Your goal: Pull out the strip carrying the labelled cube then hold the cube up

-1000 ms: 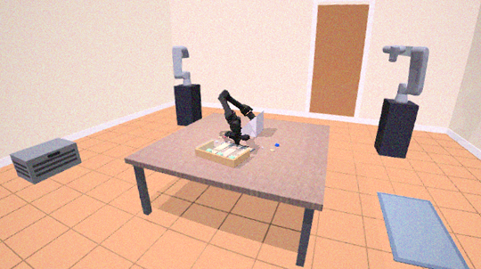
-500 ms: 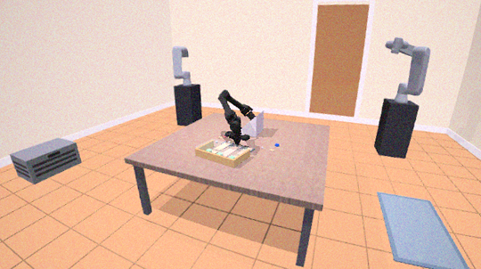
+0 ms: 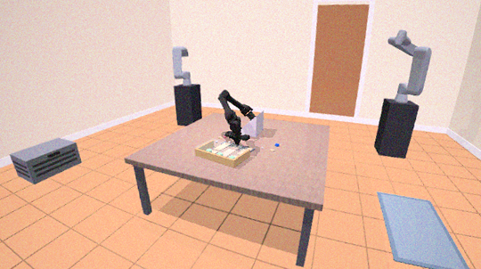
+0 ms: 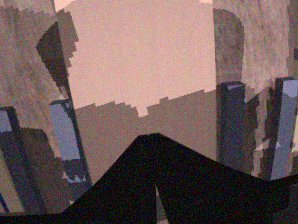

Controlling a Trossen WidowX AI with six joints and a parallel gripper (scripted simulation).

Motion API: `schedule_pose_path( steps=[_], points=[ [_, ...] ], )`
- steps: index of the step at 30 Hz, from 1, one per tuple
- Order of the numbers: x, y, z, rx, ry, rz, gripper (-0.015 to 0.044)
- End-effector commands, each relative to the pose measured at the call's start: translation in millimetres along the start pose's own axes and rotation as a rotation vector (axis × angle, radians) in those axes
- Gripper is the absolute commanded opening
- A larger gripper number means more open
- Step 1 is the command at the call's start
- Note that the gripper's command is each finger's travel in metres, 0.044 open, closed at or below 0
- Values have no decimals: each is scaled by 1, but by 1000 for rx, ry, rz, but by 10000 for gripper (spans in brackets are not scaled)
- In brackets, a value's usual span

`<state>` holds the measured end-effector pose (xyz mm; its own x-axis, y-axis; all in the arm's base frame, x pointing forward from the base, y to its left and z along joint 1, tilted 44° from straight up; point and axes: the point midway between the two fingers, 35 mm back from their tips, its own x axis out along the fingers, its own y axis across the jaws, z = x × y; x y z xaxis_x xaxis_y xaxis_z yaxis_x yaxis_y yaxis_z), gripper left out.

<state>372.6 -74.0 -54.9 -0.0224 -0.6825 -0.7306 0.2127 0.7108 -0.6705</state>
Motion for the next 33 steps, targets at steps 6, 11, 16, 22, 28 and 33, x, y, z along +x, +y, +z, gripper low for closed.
schedule_pose_path(
  steps=[6, 11, 16, 22, 28, 33],
  points=[
    [2, -1, 1, -2, -2, -5, 0],
    [2, -1, -1, -2, -2, -5, 0],
    [2, 0, -9, -2, -2, -5, 0],
    [3, 1, -18, -3, -2, -5, 0],
    [3, 1, -28, -3, -1, -5, 0],
    [3, 2, -35, -3, -1, -5, 0]
  ],
)
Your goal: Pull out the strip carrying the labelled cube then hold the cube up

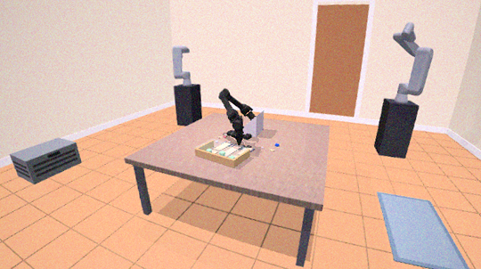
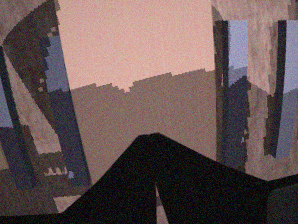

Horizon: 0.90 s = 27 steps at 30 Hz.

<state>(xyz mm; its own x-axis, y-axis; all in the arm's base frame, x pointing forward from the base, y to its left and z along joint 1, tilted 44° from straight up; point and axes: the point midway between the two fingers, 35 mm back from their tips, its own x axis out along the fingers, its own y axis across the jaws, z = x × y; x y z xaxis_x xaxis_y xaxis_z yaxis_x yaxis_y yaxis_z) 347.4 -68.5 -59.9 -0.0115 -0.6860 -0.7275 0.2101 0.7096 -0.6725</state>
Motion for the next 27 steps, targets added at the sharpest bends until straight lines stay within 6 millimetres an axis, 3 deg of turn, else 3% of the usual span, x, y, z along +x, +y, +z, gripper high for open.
schedule_pose_path(
  steps=[1, 27],
  points=[
    [3, 0, -11, -1, 11, -3, 0],
    [4, 1, -51, -3, 13, -3, 0]
  ],
)
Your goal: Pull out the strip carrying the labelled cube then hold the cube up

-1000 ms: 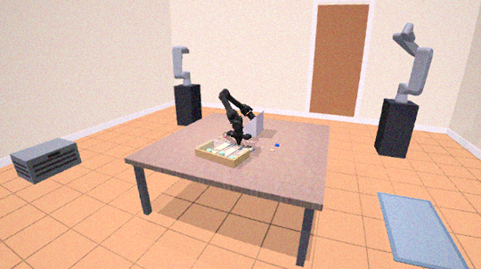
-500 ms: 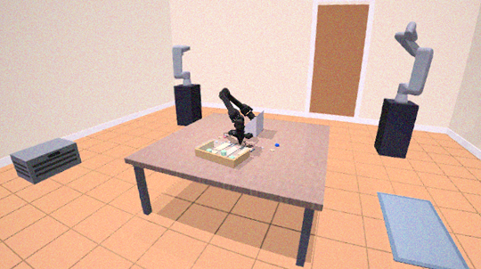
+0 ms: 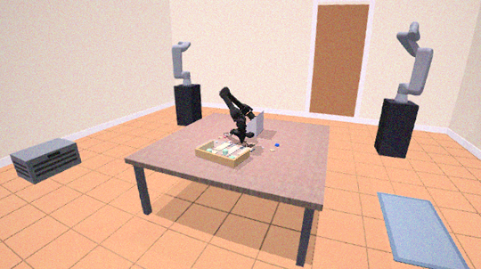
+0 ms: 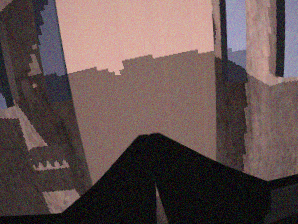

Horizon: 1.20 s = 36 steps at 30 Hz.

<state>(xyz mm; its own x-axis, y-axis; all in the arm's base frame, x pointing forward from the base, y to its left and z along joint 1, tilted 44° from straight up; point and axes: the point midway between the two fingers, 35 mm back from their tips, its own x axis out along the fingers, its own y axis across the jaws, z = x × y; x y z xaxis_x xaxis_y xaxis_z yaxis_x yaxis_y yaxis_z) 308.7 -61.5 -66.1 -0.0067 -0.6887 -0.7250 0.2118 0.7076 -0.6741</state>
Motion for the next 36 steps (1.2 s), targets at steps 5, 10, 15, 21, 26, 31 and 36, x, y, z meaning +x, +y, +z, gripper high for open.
schedule_pose_path(
  steps=[5, 10, 15, 21, 26, 31, 36],
  points=[
    [4, 0, -19, -5, 19, 0, 0],
    [4, 0, -27, -5, 19, 0, 0],
    [4, 1, -34, -5, 19, 0, 0],
    [3, 1, -43, -6, 20, 0, 0],
    [3, 1, -50, -6, 20, 0, 0],
    [3, 1, -58, -6, 20, 0, 0],
    [3, 1, -66, -7, 21, 0, 0]
  ],
)
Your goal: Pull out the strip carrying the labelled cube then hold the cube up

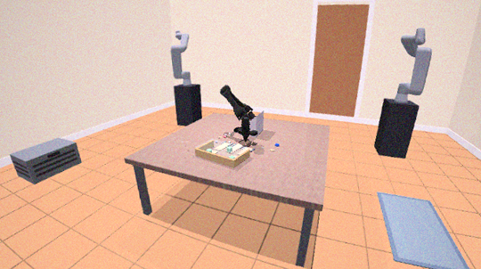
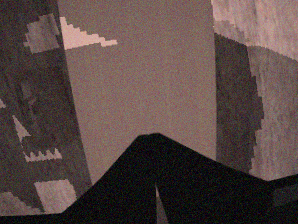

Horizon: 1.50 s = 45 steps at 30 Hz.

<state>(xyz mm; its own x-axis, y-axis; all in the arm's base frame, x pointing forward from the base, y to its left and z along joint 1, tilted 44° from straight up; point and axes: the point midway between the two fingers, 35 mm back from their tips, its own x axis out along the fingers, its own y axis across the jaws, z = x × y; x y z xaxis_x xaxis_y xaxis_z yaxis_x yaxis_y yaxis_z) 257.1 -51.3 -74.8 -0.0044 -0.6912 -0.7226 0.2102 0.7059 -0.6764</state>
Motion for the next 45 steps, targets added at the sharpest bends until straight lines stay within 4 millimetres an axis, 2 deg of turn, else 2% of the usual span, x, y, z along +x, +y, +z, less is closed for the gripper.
schedule_pose_path(
  steps=[1, 38, 45],
  points=[
    [3, -1, -14, -5, 24, 3, 0],
    [2, 1, -70, -7, 26, 4, 0],
    [2, 1, -71, -7, 26, 4, 0]
  ],
)
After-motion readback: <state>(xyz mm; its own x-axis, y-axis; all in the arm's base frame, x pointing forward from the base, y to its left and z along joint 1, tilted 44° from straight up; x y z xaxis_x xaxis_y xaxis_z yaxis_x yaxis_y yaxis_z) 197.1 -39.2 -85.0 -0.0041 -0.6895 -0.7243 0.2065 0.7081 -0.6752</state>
